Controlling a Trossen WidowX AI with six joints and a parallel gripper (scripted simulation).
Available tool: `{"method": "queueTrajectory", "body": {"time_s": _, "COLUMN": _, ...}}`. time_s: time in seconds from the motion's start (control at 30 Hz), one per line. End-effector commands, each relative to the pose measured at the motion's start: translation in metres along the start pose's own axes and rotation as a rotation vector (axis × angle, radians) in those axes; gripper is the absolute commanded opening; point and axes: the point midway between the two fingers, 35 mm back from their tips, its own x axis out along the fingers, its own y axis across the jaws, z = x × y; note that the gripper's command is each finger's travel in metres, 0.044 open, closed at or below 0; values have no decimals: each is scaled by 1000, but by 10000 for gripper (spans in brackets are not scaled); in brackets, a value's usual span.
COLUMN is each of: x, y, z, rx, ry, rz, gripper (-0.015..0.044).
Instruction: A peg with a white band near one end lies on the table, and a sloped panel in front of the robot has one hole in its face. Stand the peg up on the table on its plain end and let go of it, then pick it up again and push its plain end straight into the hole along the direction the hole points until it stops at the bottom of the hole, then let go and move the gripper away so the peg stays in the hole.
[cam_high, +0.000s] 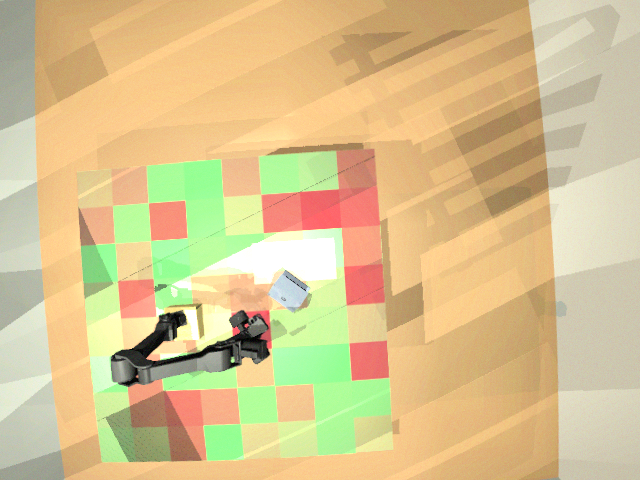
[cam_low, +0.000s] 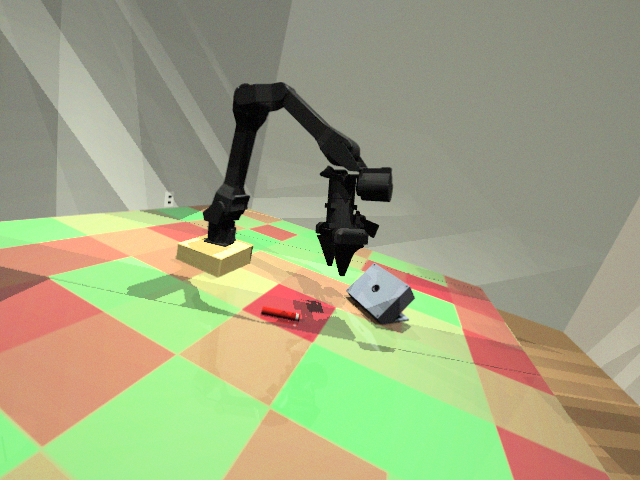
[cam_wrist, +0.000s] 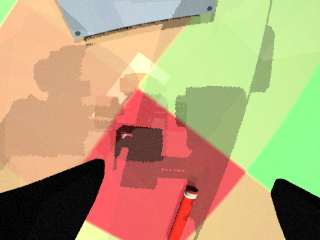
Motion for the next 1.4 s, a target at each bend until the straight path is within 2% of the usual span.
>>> {"method": "queueTrajectory", "body": {"time_s": 0.0, "x": 13, "y": -21, "z": -34, "rx": 75, "ry": 83, "rz": 75, "gripper": 440}}
{"method": "queueTrajectory", "body": {"time_s": 0.2, "x": 24, "y": -39, "z": -75, "rx": 169, "ry": 162, "rz": 168, "gripper": 440}}
{"method": "queueTrajectory", "body": {"time_s": 1.37, "x": 73, "y": -32, "z": -81, "rx": 169, "ry": 163, "rz": 168, "gripper": 440}}
